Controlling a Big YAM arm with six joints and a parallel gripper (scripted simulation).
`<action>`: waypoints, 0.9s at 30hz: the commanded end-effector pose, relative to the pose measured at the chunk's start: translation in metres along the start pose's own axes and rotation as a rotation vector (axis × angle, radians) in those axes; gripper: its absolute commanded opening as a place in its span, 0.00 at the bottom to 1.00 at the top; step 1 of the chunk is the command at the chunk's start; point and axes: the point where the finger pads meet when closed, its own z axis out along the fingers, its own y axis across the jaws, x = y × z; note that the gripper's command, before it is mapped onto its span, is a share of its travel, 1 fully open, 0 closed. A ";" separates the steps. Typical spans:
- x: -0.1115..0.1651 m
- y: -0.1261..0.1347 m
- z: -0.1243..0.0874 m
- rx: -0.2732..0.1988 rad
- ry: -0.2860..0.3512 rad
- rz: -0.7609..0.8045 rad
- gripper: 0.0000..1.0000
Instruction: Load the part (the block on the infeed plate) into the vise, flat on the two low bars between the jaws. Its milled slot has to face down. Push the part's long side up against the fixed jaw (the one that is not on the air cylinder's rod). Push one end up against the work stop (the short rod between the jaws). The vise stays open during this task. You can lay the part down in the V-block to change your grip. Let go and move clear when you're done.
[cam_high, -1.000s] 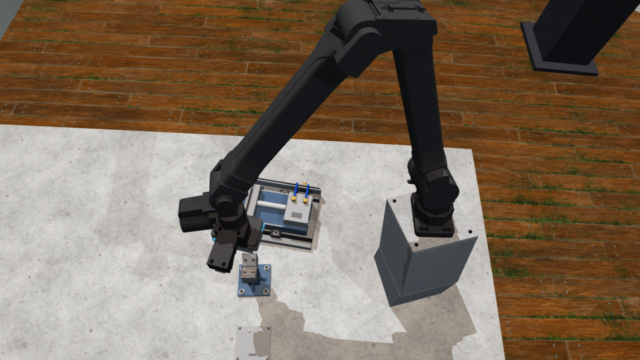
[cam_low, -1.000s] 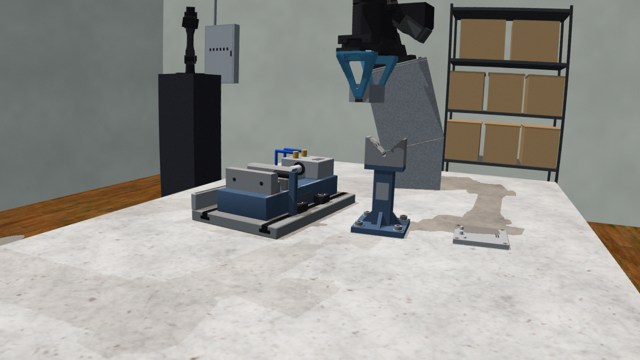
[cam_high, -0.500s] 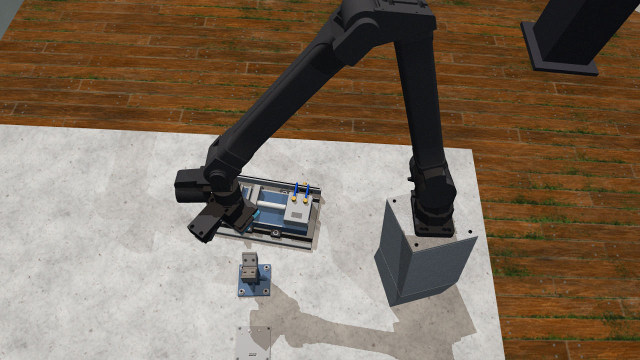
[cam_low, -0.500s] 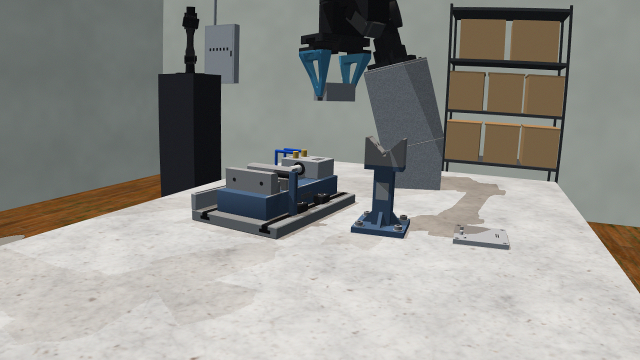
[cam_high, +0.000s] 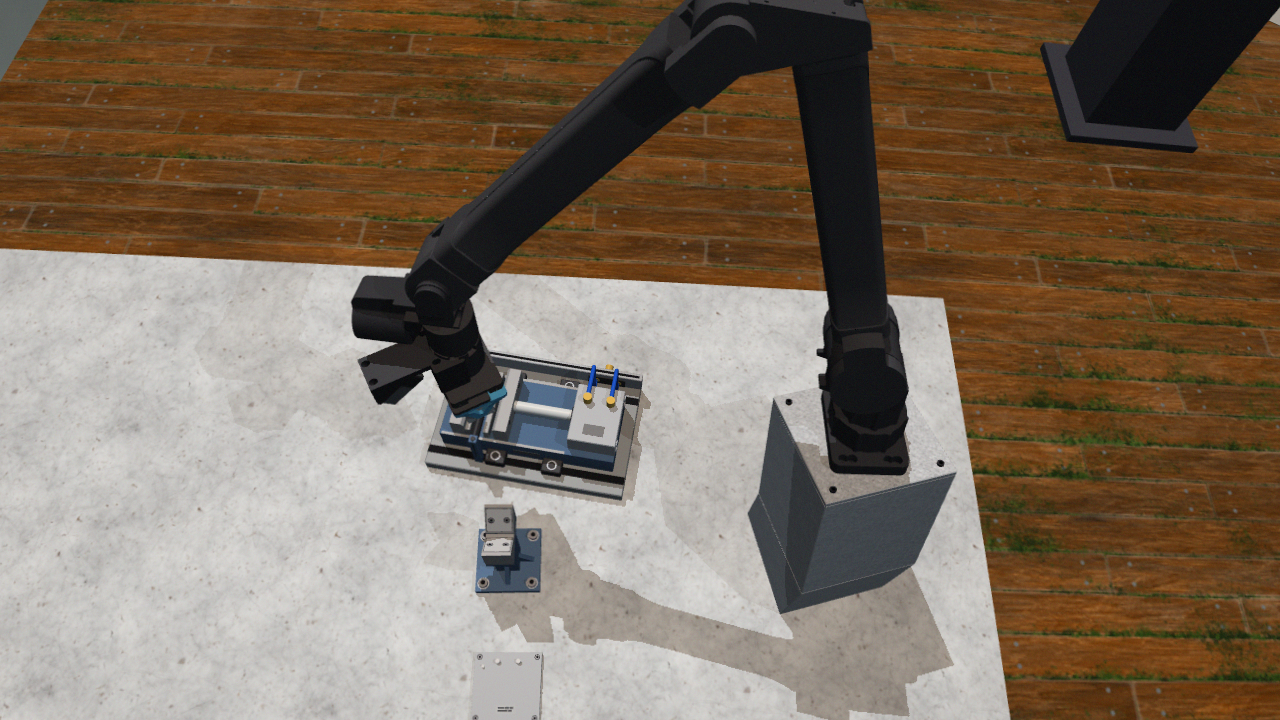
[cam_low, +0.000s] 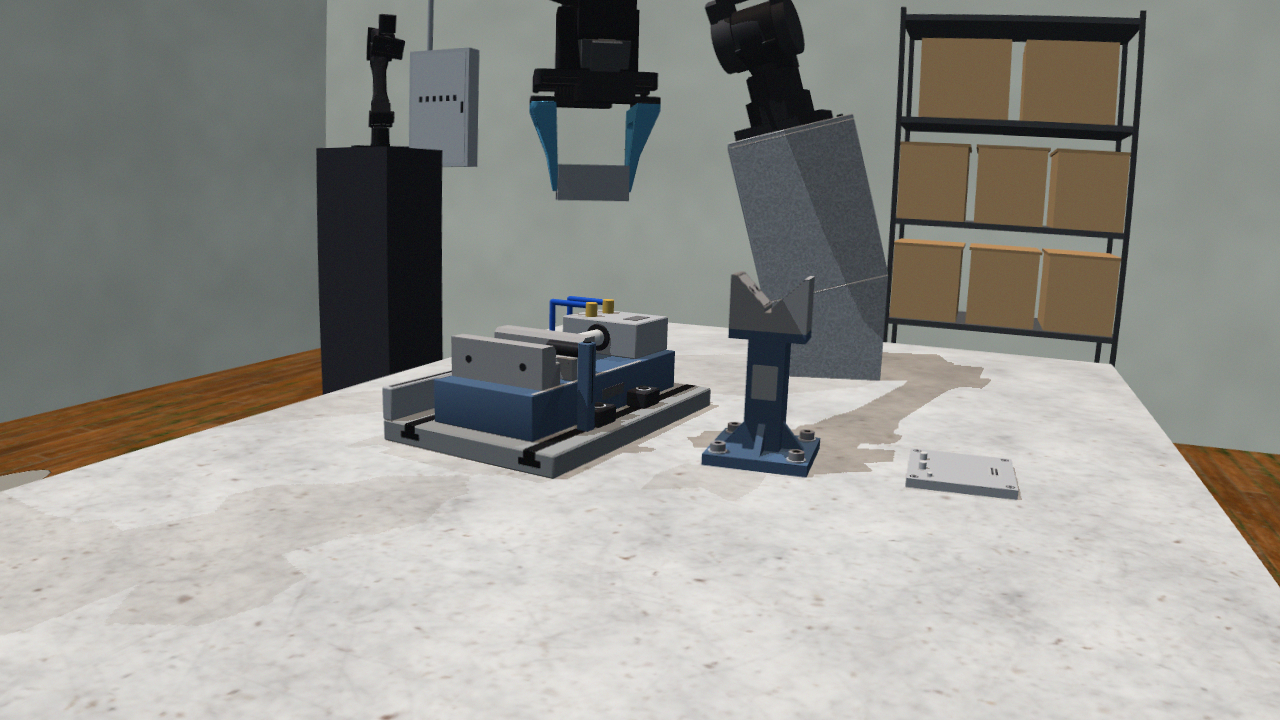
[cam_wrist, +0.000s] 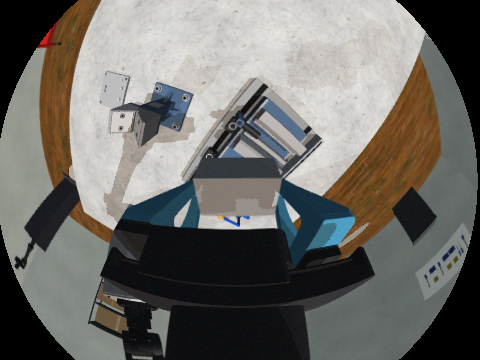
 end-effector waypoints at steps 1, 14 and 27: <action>-0.011 -0.028 -0.025 0.028 -0.046 0.157 0.00; 0.012 -0.071 -0.027 0.030 -0.049 0.482 0.00; 0.024 -0.091 -0.029 0.032 -0.052 0.652 0.00</action>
